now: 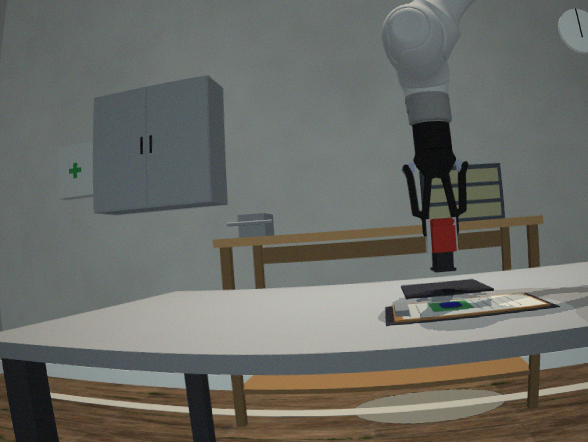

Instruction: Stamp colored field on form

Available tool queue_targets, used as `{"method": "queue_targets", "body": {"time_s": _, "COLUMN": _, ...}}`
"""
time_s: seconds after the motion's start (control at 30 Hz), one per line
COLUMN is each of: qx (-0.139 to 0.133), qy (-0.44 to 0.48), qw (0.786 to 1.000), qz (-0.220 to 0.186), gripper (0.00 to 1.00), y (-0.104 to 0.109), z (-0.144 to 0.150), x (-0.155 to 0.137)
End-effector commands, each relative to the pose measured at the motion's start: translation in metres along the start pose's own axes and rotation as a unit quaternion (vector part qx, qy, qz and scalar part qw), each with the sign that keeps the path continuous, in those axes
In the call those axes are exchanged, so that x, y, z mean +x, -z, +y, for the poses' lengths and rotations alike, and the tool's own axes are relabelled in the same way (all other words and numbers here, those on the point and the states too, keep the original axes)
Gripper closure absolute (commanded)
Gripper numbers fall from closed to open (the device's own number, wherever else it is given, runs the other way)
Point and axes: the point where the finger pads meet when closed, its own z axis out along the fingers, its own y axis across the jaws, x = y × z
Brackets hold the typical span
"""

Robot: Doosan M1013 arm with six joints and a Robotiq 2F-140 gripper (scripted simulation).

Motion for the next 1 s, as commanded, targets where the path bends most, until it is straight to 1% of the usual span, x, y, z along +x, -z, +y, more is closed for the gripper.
{"method": "queue_targets", "body": {"time_s": 0.0, "qx": -0.001, "qy": 0.003, "qw": 1.0, "qz": 0.005, "gripper": 0.84, "y": 0.0, "z": -0.008, "x": -0.055}}
{"method": "queue_targets", "body": {"time_s": 0.03, "qx": -0.001, "qy": 0.003, "qw": 1.0, "qz": 0.005, "gripper": 0.84, "y": 0.0, "z": -0.008, "x": -0.055}}
{"method": "queue_targets", "body": {"time_s": 0.07, "qx": -0.001, "qy": 0.003, "qw": 1.0, "qz": 0.005, "gripper": 0.84, "y": 0.0, "z": -0.01, "x": -0.067}}
{"method": "queue_targets", "body": {"time_s": 0.4, "qx": -0.001, "qy": 0.003, "qw": 1.0, "qz": 0.005, "gripper": 0.84, "y": 0.0, "z": -0.009, "x": -0.072}}
{"method": "queue_targets", "body": {"time_s": 0.77, "qx": -0.001, "qy": 0.003, "qw": 1.0, "qz": 0.005, "gripper": 0.84, "y": 0.0, "z": -0.009, "x": -0.072}}
{"method": "queue_targets", "body": {"time_s": 0.97, "qx": -0.001, "qy": 0.003, "qw": 1.0, "qz": 0.005, "gripper": 0.84, "y": 0.0, "z": -0.01, "x": -0.067}}
